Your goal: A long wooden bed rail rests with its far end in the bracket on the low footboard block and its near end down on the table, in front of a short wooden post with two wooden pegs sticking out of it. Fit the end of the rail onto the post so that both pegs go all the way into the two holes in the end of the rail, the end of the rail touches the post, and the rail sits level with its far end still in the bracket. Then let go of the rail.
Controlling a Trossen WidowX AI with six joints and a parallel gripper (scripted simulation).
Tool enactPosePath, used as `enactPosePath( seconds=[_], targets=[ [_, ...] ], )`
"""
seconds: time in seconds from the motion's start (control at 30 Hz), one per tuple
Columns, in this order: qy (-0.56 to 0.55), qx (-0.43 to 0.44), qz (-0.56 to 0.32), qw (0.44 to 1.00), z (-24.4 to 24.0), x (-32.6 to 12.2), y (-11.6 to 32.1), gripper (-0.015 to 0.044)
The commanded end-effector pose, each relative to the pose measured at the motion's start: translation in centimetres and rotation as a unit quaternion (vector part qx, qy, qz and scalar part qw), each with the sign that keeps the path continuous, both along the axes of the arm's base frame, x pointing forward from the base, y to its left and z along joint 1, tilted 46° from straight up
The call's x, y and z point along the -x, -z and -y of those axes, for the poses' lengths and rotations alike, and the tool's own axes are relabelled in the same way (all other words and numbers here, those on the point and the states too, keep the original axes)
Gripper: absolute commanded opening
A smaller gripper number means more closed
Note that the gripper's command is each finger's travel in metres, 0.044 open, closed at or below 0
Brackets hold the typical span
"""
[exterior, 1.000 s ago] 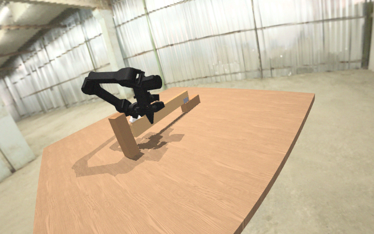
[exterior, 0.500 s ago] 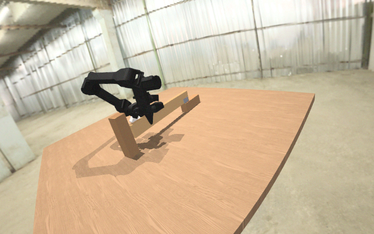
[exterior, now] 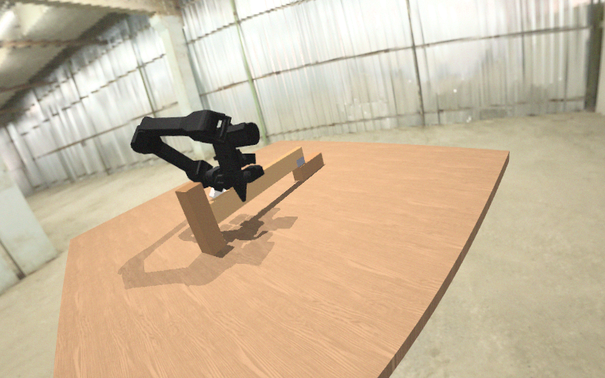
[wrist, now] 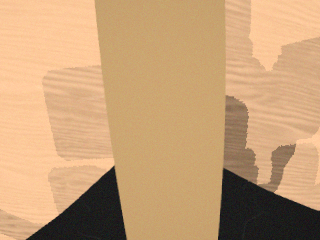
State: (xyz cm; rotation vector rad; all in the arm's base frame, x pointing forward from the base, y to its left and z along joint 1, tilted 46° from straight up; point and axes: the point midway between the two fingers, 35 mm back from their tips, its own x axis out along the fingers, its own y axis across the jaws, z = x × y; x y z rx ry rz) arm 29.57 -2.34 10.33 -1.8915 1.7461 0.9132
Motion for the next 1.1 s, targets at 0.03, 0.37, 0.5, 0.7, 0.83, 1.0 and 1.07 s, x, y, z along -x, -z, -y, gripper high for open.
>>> enactPosePath(
  seconds=[0.03,0.37,0.5,0.7,0.83,1.0,1.07],
  targets=[
    [-0.005,-0.001,0.003,1.0,-0.06,-0.09,-0.48,0.0],
    [-0.005,-0.001,0.003,1.0,0.18,-0.15,-0.7,0.0],
    [-0.005,-0.001,0.003,1.0,0.27,-0.18,-0.79,0.0],
    [-0.005,-0.001,0.003,1.0,0.41,-0.21,-0.93,0.0],
    [-0.005,-0.001,0.003,1.0,0.5,-0.24,-1.02,0.0],
    [-0.005,-0.001,0.003,1.0,0.6,-0.27,-1.13,0.0],
    [-0.005,-0.001,0.003,1.0,0.65,-0.28,-1.18,0.0]
  ],
)
